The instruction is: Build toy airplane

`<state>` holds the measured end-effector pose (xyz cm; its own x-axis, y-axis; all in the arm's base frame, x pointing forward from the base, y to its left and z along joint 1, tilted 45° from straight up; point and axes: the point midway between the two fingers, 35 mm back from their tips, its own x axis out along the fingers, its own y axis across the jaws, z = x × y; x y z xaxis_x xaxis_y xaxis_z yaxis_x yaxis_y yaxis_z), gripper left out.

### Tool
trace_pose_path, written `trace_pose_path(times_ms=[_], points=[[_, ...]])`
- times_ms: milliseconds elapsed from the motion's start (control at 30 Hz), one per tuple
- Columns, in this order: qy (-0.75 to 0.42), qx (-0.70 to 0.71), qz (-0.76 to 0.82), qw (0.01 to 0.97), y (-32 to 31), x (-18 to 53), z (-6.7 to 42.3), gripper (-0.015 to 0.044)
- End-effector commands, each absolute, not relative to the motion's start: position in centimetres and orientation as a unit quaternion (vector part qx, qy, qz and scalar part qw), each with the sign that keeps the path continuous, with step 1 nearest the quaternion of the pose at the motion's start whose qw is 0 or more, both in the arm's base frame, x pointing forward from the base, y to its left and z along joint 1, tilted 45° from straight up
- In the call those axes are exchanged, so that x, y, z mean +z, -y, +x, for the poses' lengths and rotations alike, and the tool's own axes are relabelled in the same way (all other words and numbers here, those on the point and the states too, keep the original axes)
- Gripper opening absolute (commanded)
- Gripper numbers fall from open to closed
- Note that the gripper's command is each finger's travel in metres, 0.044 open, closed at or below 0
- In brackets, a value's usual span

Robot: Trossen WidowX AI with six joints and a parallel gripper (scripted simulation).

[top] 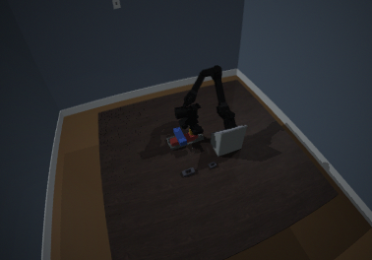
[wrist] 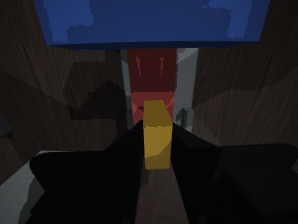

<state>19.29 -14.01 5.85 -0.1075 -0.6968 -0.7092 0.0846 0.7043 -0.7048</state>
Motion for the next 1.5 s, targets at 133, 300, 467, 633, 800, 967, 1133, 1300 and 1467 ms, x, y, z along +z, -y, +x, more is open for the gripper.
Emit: trace_pose_path(times_ms=[133, 300, 467, 633, 800, 967, 1133, 1300, 1467], points=[[-0.677, -0.311, -0.226, 0.628, 14.0, 5.9, 19.3, 0.0131], [-0.677, -0.311, -0.226, 0.628, 14.0, 5.9, 19.3, 0.0260], [-0.677, -0.311, -0.226, 0.628, 14.0, 5.9, 19.3, 0.0260], [-0.678, -0.307, -0.224, 0.630, 12.4, 7.3, 19.9, 0.0260], [-0.679, -0.309, -0.227, 0.626, 7.7, 12.1, 20.4, 0.0260], [-0.679, -0.309, -0.227, 0.626, 7.4, 12.1, 20.8, 0.0260], [-0.679, -0.309, -0.227, 0.626, 7.4, 12.1, 20.8, 0.0260], [-0.679, -0.309, -0.227, 0.626, 7.5, 12.2, 20.7, 0.0260], [-0.679, -0.309, -0.227, 0.626, 7.5, 12.2, 20.7, 0.0260]])
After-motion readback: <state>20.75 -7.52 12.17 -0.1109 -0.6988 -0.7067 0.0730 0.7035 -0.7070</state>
